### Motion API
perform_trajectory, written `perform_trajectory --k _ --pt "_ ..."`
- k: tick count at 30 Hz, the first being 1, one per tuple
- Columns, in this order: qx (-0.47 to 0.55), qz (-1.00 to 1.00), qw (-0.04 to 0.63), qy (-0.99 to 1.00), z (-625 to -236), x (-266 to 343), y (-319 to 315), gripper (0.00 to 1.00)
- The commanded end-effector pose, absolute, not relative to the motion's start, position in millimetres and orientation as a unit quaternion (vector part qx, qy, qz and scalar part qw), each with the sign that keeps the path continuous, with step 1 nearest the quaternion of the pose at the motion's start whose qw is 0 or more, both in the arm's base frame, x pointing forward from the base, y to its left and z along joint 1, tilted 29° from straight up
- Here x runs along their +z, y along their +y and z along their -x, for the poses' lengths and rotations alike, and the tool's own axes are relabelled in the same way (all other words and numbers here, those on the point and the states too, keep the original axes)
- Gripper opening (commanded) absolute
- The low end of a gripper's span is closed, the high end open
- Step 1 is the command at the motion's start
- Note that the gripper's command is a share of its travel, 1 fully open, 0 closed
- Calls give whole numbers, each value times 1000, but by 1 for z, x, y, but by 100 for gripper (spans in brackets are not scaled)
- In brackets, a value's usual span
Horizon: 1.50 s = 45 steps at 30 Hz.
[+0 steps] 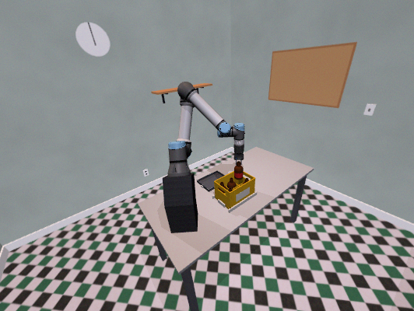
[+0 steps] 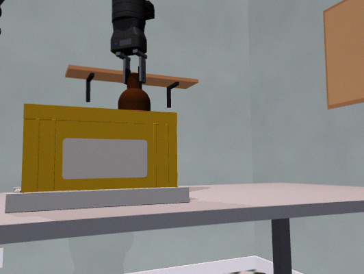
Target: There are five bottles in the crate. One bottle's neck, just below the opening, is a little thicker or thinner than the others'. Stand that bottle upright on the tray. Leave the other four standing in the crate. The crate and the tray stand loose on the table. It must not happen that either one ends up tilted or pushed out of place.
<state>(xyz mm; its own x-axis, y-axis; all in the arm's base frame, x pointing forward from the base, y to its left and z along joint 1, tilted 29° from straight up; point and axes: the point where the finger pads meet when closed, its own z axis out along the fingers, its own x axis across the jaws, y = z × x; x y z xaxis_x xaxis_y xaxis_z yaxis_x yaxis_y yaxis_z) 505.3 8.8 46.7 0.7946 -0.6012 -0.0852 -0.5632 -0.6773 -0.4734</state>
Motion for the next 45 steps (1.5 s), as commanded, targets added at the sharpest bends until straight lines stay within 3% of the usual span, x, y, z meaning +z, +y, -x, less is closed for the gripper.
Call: perform_trajectory --k 1,45 --pt "-39 915 245 318 -506 47 8 0" --pt "-39 915 245 318 -503 56 4 0"
